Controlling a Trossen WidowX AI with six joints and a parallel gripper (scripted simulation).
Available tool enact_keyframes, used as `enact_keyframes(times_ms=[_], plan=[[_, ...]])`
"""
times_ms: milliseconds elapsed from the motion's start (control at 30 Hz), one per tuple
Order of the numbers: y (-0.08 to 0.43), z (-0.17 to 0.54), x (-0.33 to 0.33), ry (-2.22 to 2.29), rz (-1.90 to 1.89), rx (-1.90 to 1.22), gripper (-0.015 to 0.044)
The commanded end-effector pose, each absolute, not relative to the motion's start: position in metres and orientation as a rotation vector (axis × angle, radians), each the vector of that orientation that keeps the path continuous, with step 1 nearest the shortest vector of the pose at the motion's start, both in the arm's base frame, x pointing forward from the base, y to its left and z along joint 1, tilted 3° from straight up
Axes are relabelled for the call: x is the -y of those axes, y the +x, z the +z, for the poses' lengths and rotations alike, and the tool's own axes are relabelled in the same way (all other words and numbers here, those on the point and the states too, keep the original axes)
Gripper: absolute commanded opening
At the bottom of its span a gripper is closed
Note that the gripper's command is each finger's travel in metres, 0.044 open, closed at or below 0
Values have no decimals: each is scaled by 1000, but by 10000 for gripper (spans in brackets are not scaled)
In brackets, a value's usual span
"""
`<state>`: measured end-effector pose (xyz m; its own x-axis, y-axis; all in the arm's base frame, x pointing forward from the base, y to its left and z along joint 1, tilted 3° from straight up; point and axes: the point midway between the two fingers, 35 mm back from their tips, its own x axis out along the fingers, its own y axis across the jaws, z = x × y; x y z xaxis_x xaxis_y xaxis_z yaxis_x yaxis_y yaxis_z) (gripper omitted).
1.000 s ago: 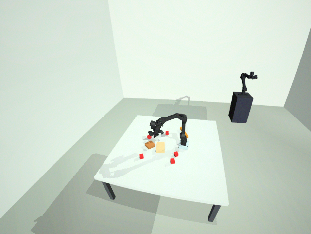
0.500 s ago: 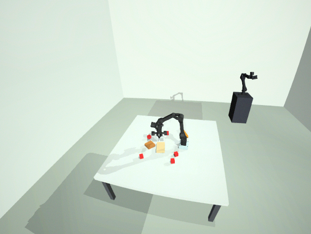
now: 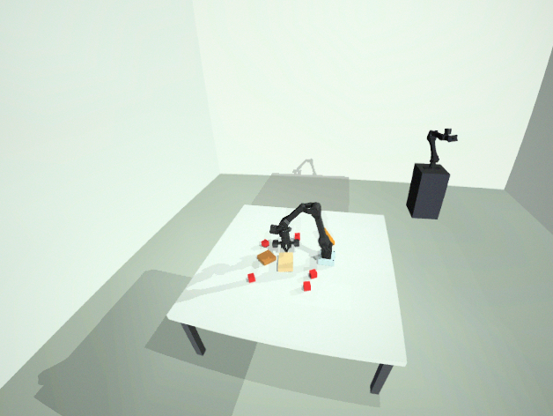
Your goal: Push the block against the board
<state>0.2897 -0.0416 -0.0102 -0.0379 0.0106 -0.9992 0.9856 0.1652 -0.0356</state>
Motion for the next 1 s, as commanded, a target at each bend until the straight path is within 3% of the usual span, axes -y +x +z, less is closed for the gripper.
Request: enact_keyframes(times_ms=[0,967], plan=[[291,-15,41,1089,-1103,-1309,0],[286,-14,1,1092,-1101,-1312,0]])
